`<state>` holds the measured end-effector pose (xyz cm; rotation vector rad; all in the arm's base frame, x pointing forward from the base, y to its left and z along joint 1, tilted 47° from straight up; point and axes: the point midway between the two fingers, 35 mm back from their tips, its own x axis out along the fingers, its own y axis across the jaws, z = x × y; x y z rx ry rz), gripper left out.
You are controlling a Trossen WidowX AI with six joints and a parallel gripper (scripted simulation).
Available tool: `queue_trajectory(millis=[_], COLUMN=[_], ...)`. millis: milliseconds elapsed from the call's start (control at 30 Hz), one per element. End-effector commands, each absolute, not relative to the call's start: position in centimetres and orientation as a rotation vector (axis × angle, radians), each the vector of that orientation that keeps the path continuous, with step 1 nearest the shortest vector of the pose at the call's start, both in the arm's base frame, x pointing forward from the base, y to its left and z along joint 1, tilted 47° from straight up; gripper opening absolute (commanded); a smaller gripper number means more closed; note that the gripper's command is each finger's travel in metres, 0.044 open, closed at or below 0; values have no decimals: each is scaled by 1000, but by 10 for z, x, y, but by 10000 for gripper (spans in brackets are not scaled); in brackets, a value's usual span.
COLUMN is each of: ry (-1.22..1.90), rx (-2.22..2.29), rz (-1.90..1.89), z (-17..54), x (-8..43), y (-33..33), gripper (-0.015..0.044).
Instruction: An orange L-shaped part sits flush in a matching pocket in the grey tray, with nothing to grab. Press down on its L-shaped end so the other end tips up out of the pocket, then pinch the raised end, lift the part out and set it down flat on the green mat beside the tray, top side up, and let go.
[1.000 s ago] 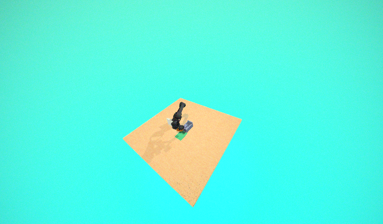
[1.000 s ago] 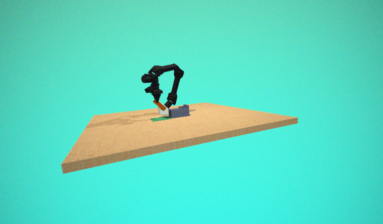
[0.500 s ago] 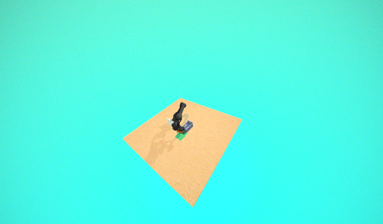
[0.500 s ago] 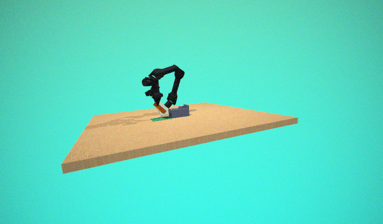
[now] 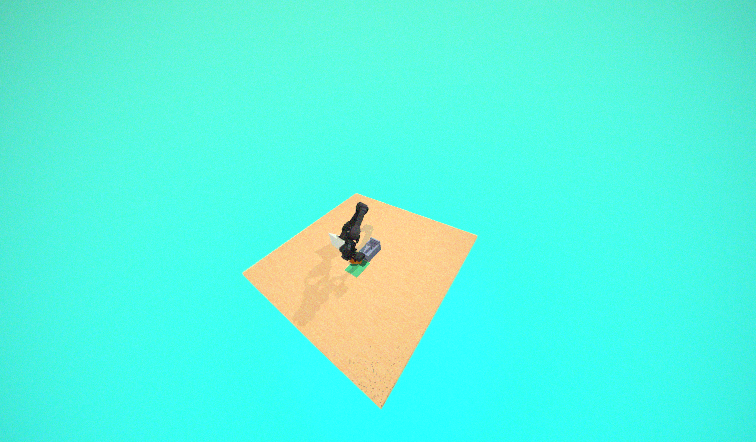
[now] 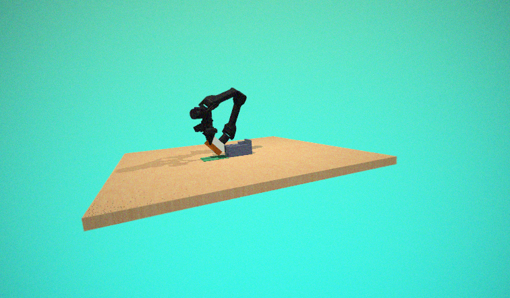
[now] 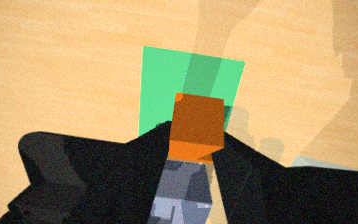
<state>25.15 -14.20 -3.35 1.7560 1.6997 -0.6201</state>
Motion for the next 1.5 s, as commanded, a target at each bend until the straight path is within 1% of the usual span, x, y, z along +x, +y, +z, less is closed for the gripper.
queue_trajectory(millis=[0,567,900,1067,1233,1467], ry=[1702,1705,1705,1702,1702,1680], rx=[1764,1758,1758,1760,1763,1770], rz=[-622,-620,-620,-624,-625,-630], z=[-38,-40,-39,-15,19,16], x=[251,251,251,251,245,247], y=[-136,-134,-135,-163,-195,-194], gripper=[0,0,262,394,400,400])
